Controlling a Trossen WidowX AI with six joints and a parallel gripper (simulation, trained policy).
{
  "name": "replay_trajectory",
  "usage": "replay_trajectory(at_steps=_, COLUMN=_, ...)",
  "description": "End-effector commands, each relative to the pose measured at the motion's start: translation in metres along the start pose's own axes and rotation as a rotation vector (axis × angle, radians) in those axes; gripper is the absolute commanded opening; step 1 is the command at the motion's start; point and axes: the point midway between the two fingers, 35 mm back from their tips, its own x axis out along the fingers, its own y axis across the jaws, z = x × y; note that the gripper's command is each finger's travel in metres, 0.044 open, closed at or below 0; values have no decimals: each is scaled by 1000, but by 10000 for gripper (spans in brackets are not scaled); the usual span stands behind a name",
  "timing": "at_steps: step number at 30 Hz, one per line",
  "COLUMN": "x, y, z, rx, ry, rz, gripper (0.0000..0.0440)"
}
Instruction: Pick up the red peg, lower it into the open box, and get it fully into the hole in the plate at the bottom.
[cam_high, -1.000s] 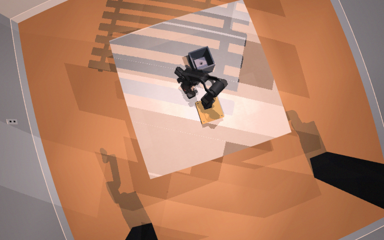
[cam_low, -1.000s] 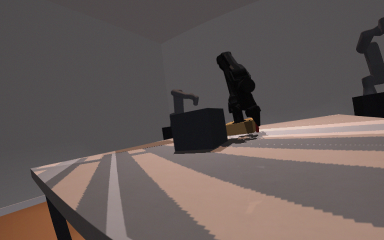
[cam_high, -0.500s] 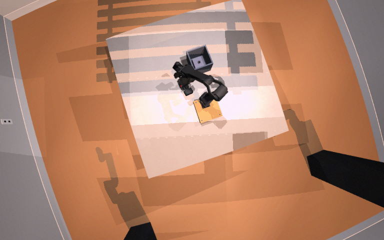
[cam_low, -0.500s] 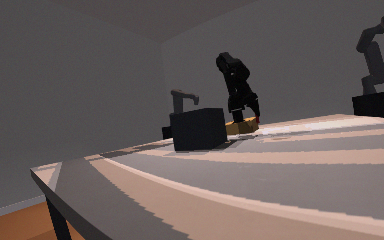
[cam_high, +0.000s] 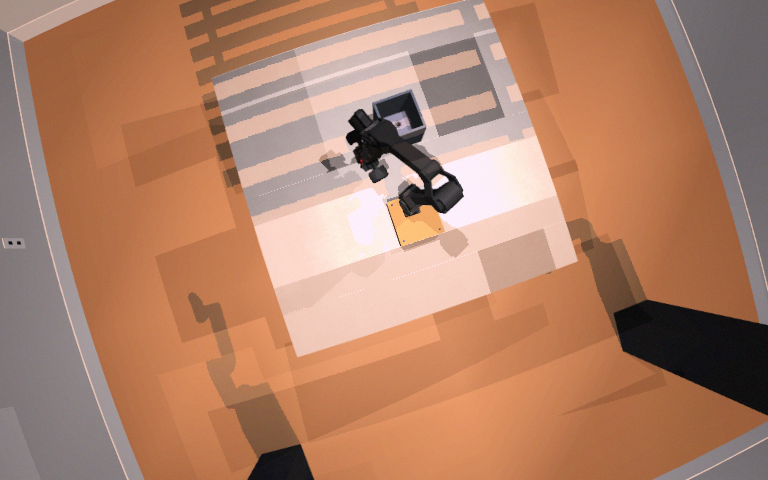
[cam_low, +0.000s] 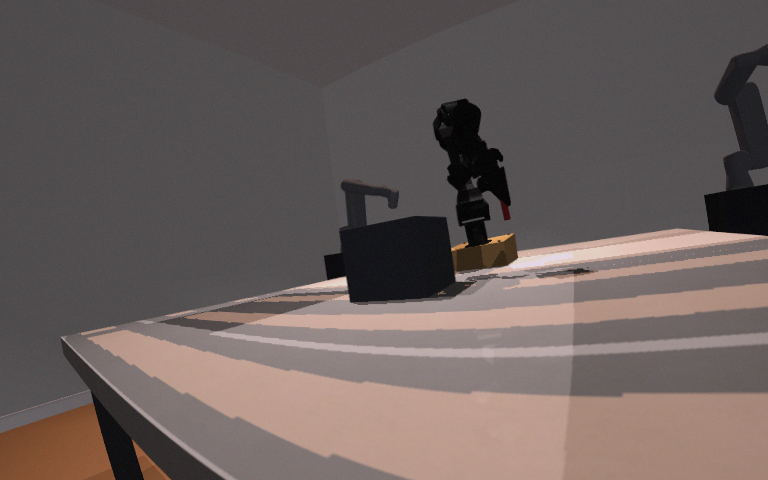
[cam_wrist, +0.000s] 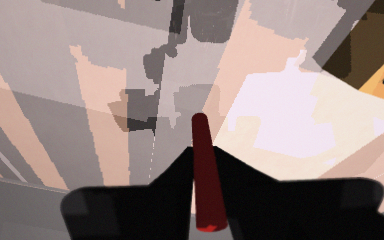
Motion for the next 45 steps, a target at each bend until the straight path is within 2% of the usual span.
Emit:
replay_trajectory(at_steps=1, x=-24, y=7, z=3, rx=-34, ry=-24, rz=54, gripper=0)
replay_trajectory(at_steps=11, x=-66, y=20, z=24, rx=-66, ry=-118, rz=131, gripper=0)
replay_trajectory(at_steps=18, x=-83, y=25, z=46, rx=-58, ry=-196, rz=141, gripper=0)
replay_trajectory(at_steps=30, x=-96, y=31, z=84, rx=-17, ry=-273, rz=104, gripper=0)
replay_trajectory(at_steps=45, x=-102, y=43, z=127, rx=30, ry=-300, rz=60, gripper=0)
